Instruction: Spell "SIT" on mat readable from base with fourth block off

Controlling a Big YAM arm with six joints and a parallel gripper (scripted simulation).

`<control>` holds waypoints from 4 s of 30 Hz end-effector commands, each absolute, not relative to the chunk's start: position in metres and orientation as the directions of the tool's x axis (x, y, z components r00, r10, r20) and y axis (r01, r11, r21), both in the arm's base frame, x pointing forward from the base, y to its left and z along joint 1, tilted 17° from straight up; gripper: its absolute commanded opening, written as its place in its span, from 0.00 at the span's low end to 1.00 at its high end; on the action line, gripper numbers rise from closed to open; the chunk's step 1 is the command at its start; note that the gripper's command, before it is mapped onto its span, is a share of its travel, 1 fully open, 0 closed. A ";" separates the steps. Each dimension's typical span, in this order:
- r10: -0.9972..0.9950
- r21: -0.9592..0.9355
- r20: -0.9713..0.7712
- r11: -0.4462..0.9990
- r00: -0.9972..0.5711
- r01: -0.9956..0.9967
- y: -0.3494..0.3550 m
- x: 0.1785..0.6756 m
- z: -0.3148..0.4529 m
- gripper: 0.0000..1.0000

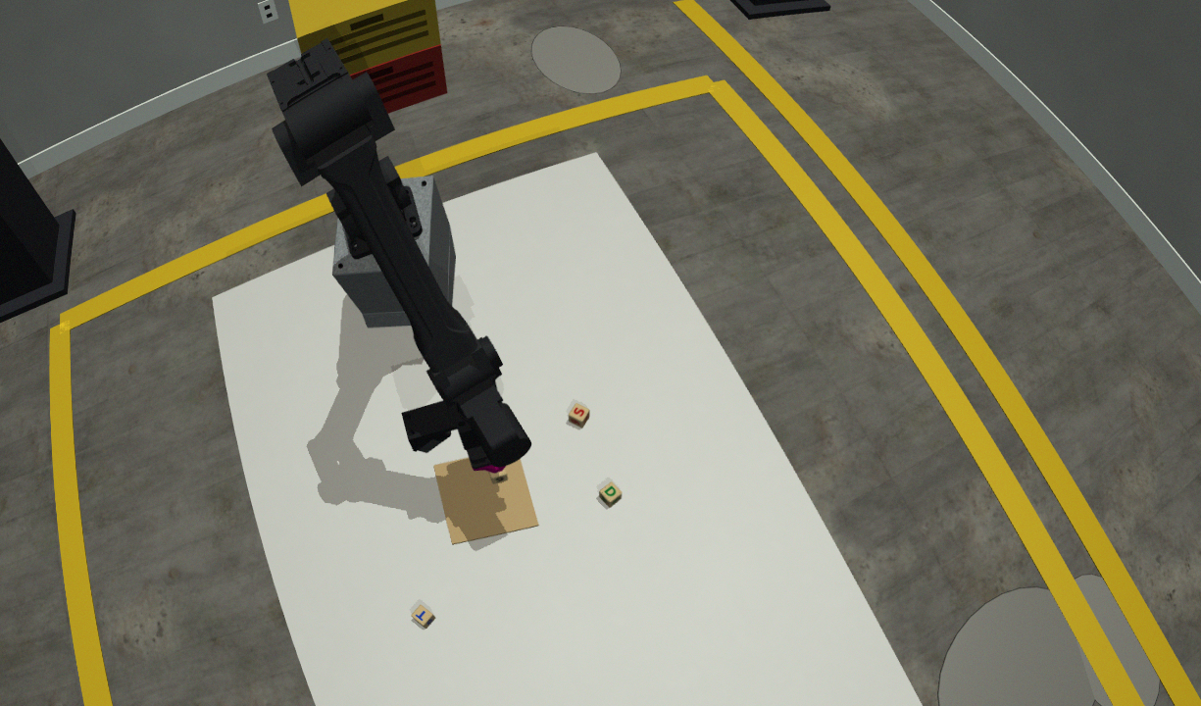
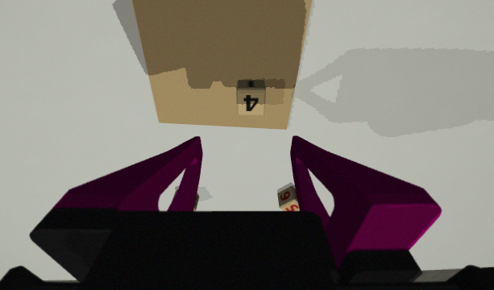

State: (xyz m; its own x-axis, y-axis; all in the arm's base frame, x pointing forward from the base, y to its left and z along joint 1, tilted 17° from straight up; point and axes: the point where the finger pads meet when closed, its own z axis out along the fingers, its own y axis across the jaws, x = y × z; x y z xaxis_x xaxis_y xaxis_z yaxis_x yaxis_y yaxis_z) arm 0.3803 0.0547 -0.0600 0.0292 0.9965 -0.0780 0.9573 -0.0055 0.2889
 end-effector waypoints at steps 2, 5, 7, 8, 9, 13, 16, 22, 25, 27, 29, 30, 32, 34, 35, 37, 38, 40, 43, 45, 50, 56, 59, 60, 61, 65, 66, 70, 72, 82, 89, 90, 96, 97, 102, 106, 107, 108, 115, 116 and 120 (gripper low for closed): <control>0.996 0.286 -0.081 -0.011 0.036 0.958 0.058 0.384 -0.064 0.60; 0.996 0.286 -0.081 -0.011 0.035 0.958 0.058 0.384 -0.064 0.60; 0.996 0.286 -0.081 -0.011 0.035 0.958 0.058 0.384 -0.064 0.60; 0.996 0.286 -0.081 -0.011 0.035 0.958 0.058 0.384 -0.064 0.60; 0.996 0.287 -0.081 -0.011 0.035 0.958 0.058 0.384 -0.064 0.60; 0.996 0.292 -0.080 -0.011 0.036 0.956 0.058 0.386 -0.064 0.60; 0.996 0.297 -0.078 -0.012 0.037 0.955 0.058 0.388 -0.064 0.60; 0.996 0.302 -0.078 -0.014 0.039 0.953 0.056 0.392 -0.066 0.60; 0.996 0.304 -0.078 -0.014 0.040 0.953 0.055 0.394 -0.068 0.60; 0.996 0.301 -0.080 -0.015 0.040 0.953 0.053 0.394 -0.071 0.60; 0.996 0.299 -0.081 -0.015 0.041 0.954 0.051 0.393 -0.074 0.60; 0.996 0.299 -0.081 -0.015 0.041 0.954 0.051 0.393 -0.074 0.60; 0.996 0.298 -0.081 -0.013 0.039 0.954 0.051 0.393 -0.076 0.60; 0.996 0.301 -0.082 -0.009 0.036 0.954 0.051 0.396 -0.078 0.60; 0.996 0.301 -0.082 -0.008 0.034 0.954 0.051 0.396 -0.079 0.60; 0.996 0.300 -0.082 -0.008 0.034 0.954 0.051 0.397 -0.082 0.60; 0.996 0.300 -0.082 -0.008 0.034 0.954 0.051 0.397 -0.084 0.60; 0.996 0.297 -0.082 -0.008 0.034 0.955 0.050 0.397 -0.088 0.60; 0.996 0.298 -0.081 -0.008 0.034 0.955 0.050 0.398 -0.092 0.60; 0.996 0.298 -0.081 -0.008 0.034 0.955 0.050 0.399 -0.095 0.60; 0.996 0.296 -0.081 -0.008 0.033 0.955 0.049 0.400 -0.100 0.60; 0.996 0.296 -0.081 -0.008 0.033 0.955 0.049 0.401 -0.107 0.60; 0.996 0.292 -0.082 -0.008 0.033 0.957 0.048 0.399 -0.111 0.60; 0.996 0.292 -0.081 -0.008 0.033 0.956 0.048 0.400 -0.111 0.60; 0.996 0.294 -0.081 -0.008 0.033 0.956 0.048 0.401 -0.112 0.60; 0.996 0.295 -0.081 -0.008 0.033 0.955 0.048 0.402 -0.112 0.60; 0.996 0.293 -0.081 -0.008 0.033 0.956 0.048 0.401 -0.113 0.60; 0.996 0.292 -0.081 -0.008 0.033 0.956 0.048 0.401 -0.114 0.60; 0.996 0.292 -0.081 -0.008 0.033 0.956 0.048 0.401 -0.114 0.60; 0.996 0.292 -0.081 -0.008 0.033 0.956 0.048 0.401 -0.114 0.60; 0.996 0.292 -0.081 -0.008 0.033 0.956 0.048 0.401 -0.114 0.60; 0.996 0.292 -0.081 -0.008 0.033 0.956 0.048 0.401 -0.114 0.60; 0.996 0.292 -0.081 -0.008 0.033 0.956 0.048 0.401 -0.114 0.60; 0.996 0.292 -0.081 -0.008 0.033 0.956 0.048 0.401 -0.114 0.60; 0.996 0.292 -0.081 -0.008 0.033 0.956 0.048 0.401 -0.114 0.60; 0.996 0.292 -0.081 -0.008 0.033 0.956 0.048 0.401 -0.114 0.60; 0.996 0.292 -0.081 -0.008 0.033 0.956 0.048 0.401 -0.114 0.60; 0.996 0.292 -0.081 -0.008 0.033 0.956 0.048 0.401 -0.114 0.60; 0.996 0.292 -0.081 -0.008 0.033 0.956 0.048 0.401 -0.114 0.60; 0.996 0.292 -0.081 -0.008 0.033 0.956 0.048 0.401 -0.114 0.60; 0.996 0.292 -0.081 -0.008 0.033 0.956 0.048 0.401 -0.114 0.60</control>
State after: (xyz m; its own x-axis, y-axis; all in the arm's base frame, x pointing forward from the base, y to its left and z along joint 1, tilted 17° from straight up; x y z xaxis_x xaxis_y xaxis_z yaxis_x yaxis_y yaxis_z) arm 0.3939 0.0524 -0.1097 0.0311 0.9962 -0.0809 0.9578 -0.0066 0.2873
